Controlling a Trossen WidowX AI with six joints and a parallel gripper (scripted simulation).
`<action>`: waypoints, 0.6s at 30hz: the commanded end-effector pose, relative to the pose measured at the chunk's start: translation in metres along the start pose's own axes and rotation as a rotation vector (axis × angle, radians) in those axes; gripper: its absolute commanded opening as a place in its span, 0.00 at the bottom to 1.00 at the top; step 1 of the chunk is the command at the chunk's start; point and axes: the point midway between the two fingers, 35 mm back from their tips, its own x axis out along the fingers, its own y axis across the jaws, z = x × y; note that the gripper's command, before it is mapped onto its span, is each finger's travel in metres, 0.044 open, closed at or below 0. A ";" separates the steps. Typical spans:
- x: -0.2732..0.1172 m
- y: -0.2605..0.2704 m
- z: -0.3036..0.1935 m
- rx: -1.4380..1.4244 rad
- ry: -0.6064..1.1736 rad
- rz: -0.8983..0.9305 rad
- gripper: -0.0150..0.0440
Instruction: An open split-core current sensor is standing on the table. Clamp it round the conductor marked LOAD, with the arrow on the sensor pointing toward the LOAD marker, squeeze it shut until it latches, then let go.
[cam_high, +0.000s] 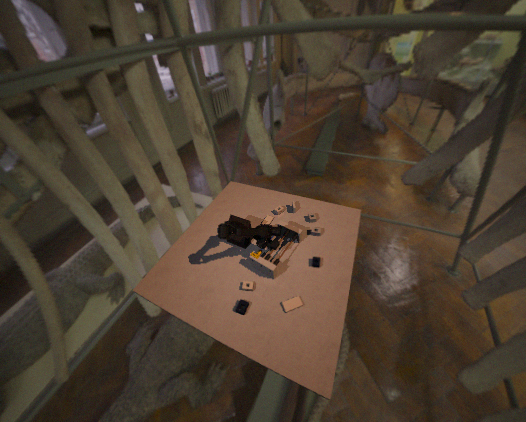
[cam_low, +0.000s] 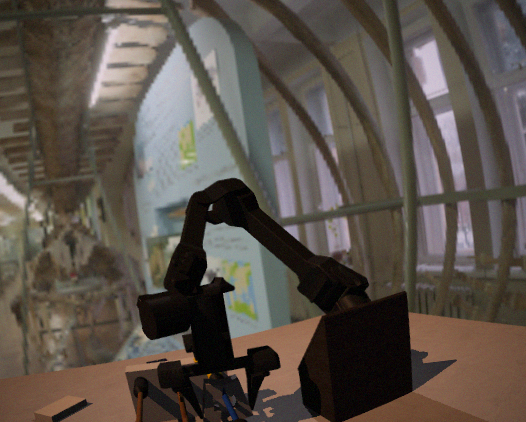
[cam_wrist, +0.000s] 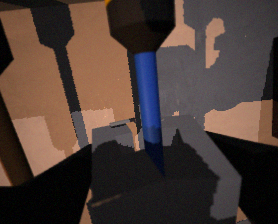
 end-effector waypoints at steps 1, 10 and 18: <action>0.000 0.001 0.000 0.001 0.001 0.002 0.52; 0.000 0.001 0.000 0.001 0.001 0.002 0.25; 0.000 0.001 0.000 0.001 0.001 0.002 0.25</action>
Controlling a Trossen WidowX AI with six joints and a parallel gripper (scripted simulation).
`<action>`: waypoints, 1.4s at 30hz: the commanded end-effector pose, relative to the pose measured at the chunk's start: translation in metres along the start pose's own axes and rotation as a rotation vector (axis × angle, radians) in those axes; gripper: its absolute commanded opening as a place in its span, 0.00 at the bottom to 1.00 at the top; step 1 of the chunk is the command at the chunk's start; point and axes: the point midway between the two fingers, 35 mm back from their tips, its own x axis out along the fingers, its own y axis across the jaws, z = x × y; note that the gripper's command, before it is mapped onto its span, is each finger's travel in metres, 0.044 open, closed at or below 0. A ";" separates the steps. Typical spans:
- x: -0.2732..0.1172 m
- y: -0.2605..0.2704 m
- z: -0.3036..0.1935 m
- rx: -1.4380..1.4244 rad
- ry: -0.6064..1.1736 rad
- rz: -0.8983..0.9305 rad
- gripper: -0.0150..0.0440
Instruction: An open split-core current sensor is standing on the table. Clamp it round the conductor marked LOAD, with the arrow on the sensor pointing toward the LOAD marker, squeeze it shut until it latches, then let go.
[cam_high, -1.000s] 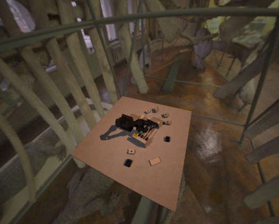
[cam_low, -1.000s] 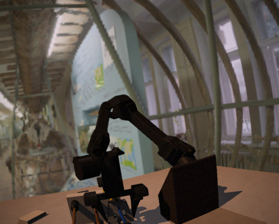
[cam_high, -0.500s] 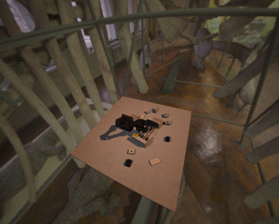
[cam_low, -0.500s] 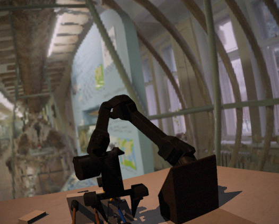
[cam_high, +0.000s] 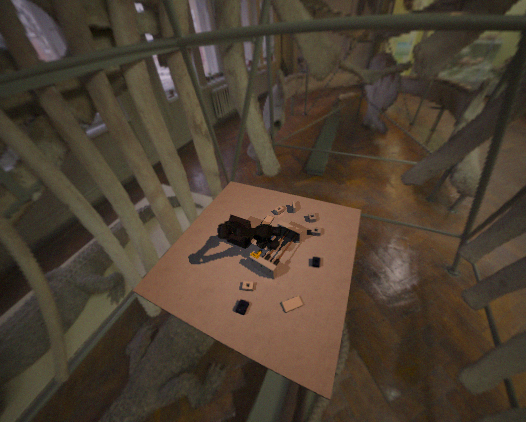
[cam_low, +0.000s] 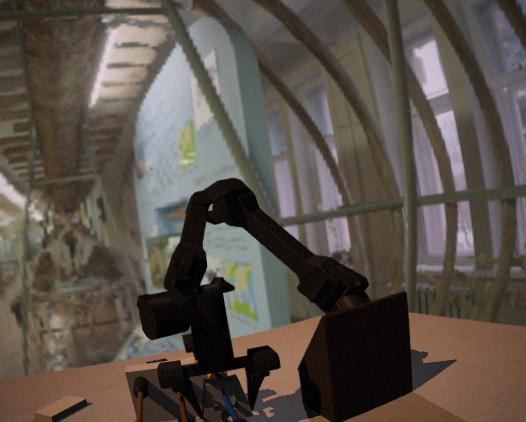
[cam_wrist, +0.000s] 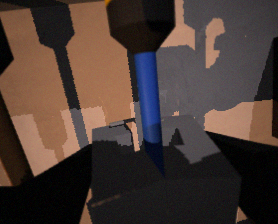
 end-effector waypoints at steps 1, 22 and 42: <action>0.000 0.001 0.000 0.001 0.001 0.002 0.25; 0.000 0.001 0.000 0.001 0.001 0.002 0.25; -0.004 0.000 0.000 -0.002 -0.001 -0.001 0.25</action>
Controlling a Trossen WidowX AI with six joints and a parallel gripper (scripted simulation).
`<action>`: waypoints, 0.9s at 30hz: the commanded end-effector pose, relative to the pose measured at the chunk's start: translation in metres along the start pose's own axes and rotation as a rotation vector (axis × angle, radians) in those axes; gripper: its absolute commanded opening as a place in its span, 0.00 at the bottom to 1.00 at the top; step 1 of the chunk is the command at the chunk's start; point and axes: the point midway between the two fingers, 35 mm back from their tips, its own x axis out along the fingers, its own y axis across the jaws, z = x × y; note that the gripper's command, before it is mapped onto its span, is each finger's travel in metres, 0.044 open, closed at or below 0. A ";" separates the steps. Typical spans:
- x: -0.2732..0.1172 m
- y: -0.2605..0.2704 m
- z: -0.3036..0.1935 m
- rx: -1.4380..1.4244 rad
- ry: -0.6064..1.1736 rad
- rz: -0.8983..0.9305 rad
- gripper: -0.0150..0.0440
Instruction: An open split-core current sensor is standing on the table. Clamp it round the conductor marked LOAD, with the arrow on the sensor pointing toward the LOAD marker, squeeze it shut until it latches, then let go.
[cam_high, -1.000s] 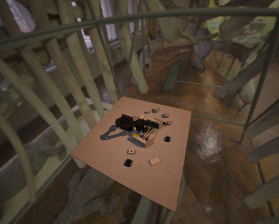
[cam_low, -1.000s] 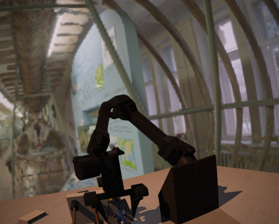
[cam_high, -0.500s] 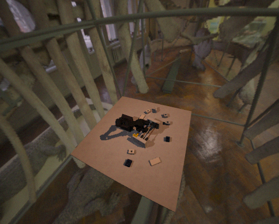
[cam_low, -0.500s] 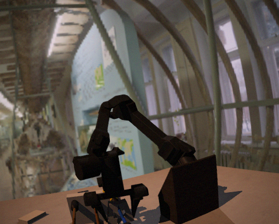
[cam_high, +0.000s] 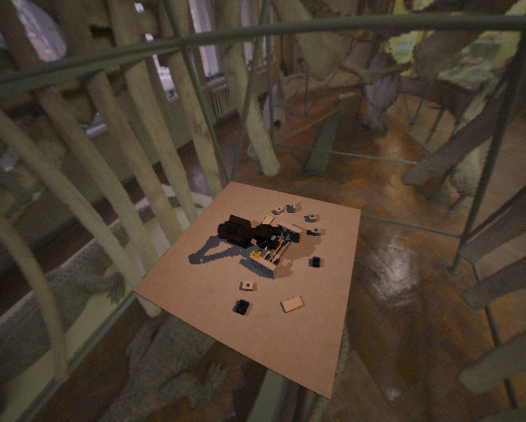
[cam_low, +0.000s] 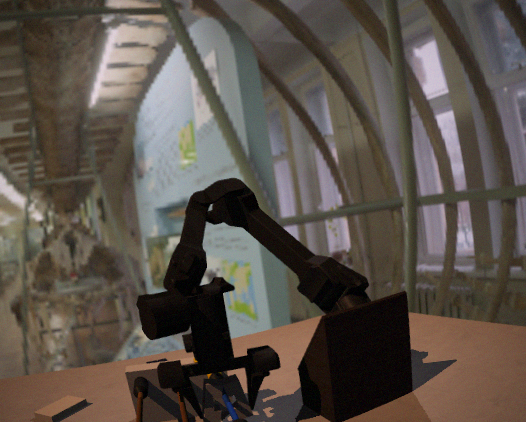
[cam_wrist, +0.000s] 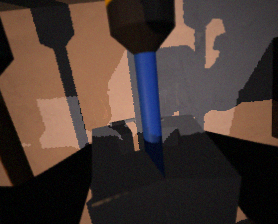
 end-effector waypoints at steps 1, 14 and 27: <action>-0.005 0.000 0.000 -0.003 -0.001 -0.001 0.25; -0.015 0.000 0.000 -0.009 -0.006 -0.004 0.25; -0.013 -0.001 0.000 -0.010 -0.011 -0.007 0.39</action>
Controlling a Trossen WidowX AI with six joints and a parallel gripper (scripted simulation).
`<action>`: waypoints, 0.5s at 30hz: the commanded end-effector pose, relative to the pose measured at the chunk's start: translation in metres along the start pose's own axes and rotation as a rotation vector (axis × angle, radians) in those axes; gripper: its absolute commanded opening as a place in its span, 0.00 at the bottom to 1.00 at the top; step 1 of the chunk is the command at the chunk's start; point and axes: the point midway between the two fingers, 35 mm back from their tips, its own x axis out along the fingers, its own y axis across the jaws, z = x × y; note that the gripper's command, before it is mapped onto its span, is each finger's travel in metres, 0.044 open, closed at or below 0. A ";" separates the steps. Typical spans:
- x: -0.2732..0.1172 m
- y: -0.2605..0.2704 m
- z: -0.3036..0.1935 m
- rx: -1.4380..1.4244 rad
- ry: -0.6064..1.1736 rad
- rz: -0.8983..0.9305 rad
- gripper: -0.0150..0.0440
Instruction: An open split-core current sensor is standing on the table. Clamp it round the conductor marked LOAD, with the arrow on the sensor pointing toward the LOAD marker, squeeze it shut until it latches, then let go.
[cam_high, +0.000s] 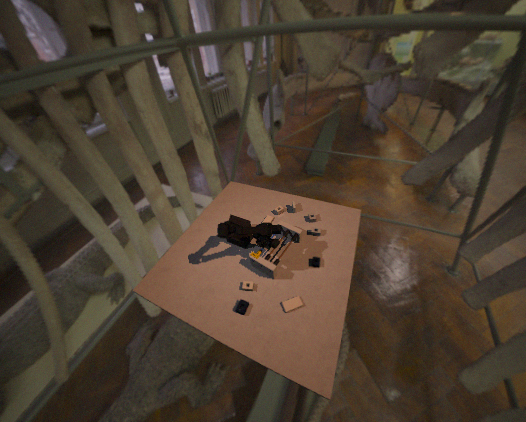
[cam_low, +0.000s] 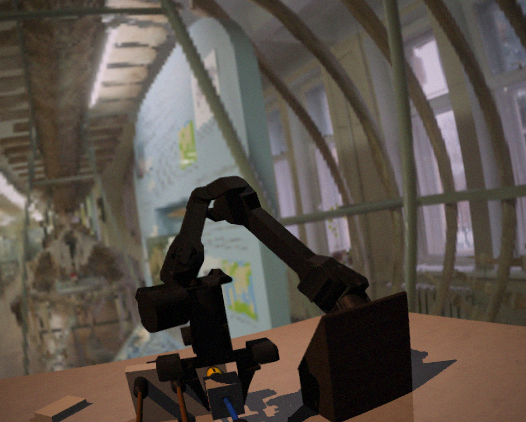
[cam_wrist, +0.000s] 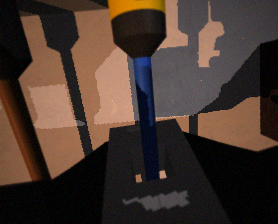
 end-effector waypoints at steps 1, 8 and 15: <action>0.000 0.000 0.000 0.002 -0.001 0.002 0.43; 0.000 0.000 0.000 0.002 -0.001 0.002 0.74; -0.001 0.000 0.000 -0.001 0.000 0.001 0.96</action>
